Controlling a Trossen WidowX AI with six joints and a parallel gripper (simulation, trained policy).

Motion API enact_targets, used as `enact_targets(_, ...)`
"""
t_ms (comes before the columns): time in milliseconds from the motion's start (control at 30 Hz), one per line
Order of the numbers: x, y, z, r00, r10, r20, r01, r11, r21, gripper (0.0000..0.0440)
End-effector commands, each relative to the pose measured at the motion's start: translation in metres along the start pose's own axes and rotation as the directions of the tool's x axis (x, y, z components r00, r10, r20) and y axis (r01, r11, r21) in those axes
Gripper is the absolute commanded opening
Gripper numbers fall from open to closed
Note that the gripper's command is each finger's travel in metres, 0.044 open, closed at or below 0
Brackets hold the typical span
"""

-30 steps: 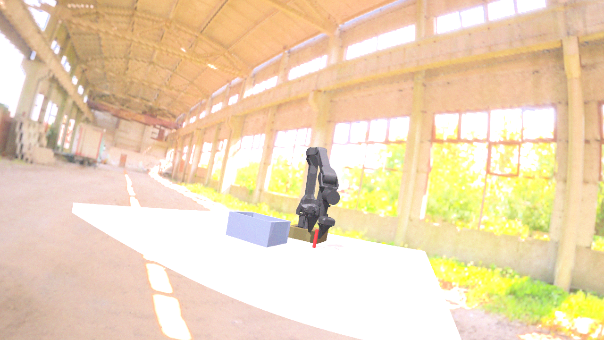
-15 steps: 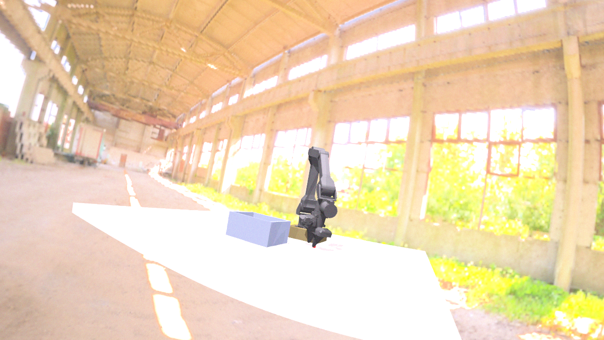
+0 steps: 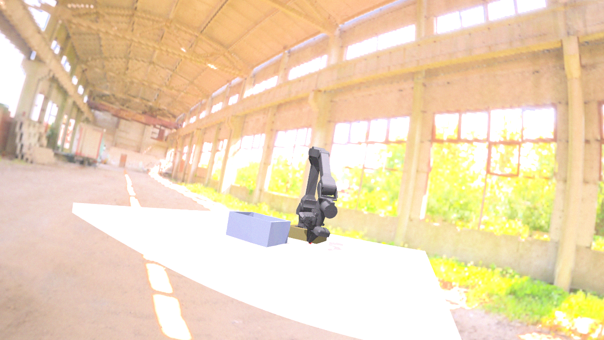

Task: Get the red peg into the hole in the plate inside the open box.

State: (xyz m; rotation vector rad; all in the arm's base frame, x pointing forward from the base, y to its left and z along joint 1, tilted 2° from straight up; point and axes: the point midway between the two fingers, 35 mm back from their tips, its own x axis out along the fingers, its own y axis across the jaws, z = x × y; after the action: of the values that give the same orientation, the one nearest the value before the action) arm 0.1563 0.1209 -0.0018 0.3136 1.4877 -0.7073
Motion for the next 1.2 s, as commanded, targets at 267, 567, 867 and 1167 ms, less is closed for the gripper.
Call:
enact_targets(267, -0.055, -0.001, 0.028, 0.995, 0.04, 0.092, -0.041, 0.999, 0.01, 0.0)
enact_targets(567, -0.095, -0.005, 0.057, 0.986, 0.069, 0.152, -0.083, 0.993, 0.085, 0.0)
enact_targets(867, -0.11, -0.011, 0.094, 0.978, 0.072, 0.198, -0.112, 0.973, 0.203, 0.0)
enact_targets(1167, -0.113, -0.018, 0.137, 0.972, 0.068, 0.224, -0.134, 0.947, 0.294, 0.0)
